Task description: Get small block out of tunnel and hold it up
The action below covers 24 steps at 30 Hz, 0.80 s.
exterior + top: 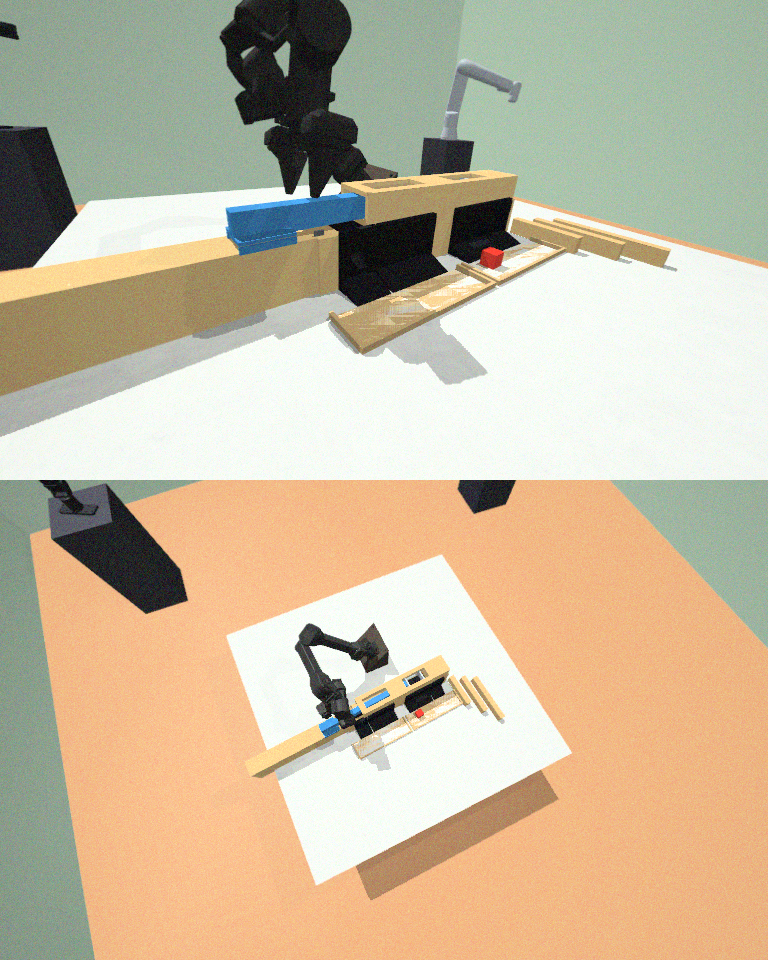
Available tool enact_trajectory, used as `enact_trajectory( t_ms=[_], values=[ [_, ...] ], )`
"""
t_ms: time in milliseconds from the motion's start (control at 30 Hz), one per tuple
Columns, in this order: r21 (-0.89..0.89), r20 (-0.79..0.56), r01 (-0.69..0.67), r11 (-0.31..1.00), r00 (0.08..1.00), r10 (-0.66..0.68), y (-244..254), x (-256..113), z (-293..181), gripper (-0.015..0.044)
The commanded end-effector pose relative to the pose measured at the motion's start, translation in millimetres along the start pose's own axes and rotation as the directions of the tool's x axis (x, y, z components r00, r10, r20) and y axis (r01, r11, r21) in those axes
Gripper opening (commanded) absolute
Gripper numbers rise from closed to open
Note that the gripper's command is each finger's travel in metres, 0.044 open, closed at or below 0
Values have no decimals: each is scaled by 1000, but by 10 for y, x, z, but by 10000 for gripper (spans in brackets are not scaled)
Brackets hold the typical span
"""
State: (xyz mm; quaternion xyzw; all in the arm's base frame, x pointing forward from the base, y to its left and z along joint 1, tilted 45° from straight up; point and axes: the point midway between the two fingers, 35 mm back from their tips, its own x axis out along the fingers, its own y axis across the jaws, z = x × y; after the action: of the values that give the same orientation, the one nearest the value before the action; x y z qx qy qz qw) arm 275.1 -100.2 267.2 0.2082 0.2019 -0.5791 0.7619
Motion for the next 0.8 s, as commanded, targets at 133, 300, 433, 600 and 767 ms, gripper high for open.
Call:
enact_trajectory(
  t_ms=[133, 300, 433, 600, 767],
  values=[
    [-10, -9, -1, 1000, 1000, 1, -2, 62, 25, 440],
    [-9, -10, -1, 1000, 1000, 1, -12, 139, 8, 440],
    [-9, -10, -1, 1000, 1000, 1, -22, 201, -5, 440],
    [-9, -9, -1, 1000, 1000, 1, -37, 278, -19, 440],
    [-9, -7, -1, 1000, 1000, 1, -55, 354, -33, 440]
  ],
)
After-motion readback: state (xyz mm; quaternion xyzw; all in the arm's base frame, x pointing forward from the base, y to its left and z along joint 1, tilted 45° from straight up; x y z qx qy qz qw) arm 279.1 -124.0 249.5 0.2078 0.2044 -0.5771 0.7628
